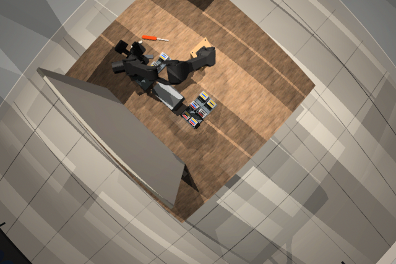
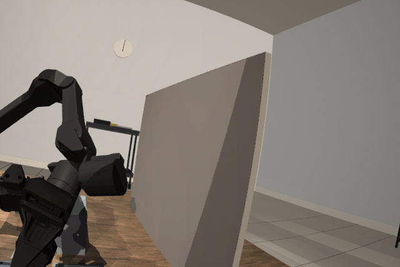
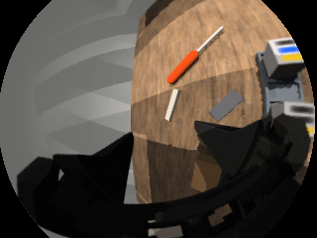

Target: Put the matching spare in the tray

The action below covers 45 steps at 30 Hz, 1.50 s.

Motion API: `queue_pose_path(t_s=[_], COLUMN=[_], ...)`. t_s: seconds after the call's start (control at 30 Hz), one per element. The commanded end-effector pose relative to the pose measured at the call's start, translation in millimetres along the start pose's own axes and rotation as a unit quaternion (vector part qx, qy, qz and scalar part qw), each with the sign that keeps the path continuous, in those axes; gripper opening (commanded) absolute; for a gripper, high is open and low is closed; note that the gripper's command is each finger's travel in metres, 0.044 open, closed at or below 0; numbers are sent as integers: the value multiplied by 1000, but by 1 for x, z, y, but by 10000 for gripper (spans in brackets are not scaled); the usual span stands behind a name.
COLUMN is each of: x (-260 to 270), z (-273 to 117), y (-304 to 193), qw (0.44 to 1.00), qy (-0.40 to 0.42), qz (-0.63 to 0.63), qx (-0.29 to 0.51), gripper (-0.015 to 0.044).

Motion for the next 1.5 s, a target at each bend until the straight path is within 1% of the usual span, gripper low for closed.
queue_pose_path(t_s=[0.0,0.03,0.17,0.23,0.27,0.4,0.53,0.63,0.8,1.07,1.47], x=[0,0,0,2,3,5,6,6,2,-3,-15], z=[0,0,0,-7,-14,-36,-61,-89,-136,-177,-246], y=[0,0,0,-6,-12,-21,-29,-35,-40,-41,-34], qw=[1000,1000,1000,1000,998,978,933,862,706,548,268], qy=[0,0,0,4,6,-22,-45,-57,-51,-22,68], qz=[0,0,0,-22,-51,-196,-343,-483,-671,-785,-885], qx=[0,0,0,17,35,62,99,144,223,287,374], gripper=[426,440,440,440,440,440,440,440,440,440,440])
Point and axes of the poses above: the point midway between the two fingers, 35 mm back from their tips, its own z axis out along the fingers, its own x axis across the jaws, y = z × x, the point moved 8 cm from there along -z, back along the fingers, and after that the axes turned 3 degrees about -z, right-handed, at the moved point
